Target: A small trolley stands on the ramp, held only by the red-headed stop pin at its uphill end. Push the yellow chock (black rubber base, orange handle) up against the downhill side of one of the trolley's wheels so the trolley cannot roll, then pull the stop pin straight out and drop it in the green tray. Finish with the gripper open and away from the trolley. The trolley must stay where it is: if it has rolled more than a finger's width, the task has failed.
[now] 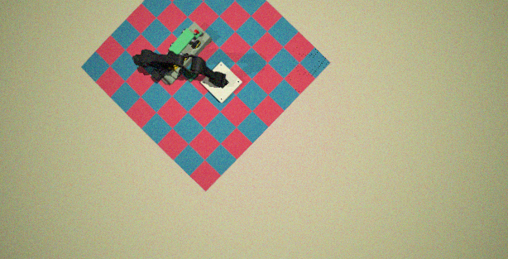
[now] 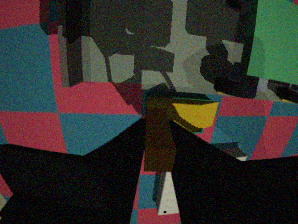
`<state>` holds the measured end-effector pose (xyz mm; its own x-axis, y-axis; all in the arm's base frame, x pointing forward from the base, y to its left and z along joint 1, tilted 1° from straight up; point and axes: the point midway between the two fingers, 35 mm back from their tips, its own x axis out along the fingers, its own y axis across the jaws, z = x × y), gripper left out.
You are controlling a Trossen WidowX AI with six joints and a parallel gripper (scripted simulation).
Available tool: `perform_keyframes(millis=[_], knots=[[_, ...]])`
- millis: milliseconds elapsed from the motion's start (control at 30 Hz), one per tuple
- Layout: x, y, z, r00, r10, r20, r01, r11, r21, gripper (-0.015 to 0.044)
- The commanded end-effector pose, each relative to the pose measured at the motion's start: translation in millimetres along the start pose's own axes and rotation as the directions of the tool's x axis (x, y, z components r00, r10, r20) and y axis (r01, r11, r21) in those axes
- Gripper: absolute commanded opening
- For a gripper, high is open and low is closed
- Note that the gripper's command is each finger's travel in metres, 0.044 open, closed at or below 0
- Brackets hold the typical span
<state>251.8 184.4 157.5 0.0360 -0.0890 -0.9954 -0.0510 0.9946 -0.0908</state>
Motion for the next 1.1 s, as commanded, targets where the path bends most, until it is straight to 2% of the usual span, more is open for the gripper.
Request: perform_keyframes(millis=[0,333,1067], knots=[[5,1,10,1.0,-0.011,-0.007,0.011,1.0,-0.005,0.0],[11,2,20,1.0,-0.011,-0.006,0.011,1.0,-0.005,0.0],[63,2,20,1.0,-0.012,-0.006,0.012,1.0,-0.005,0.0]])
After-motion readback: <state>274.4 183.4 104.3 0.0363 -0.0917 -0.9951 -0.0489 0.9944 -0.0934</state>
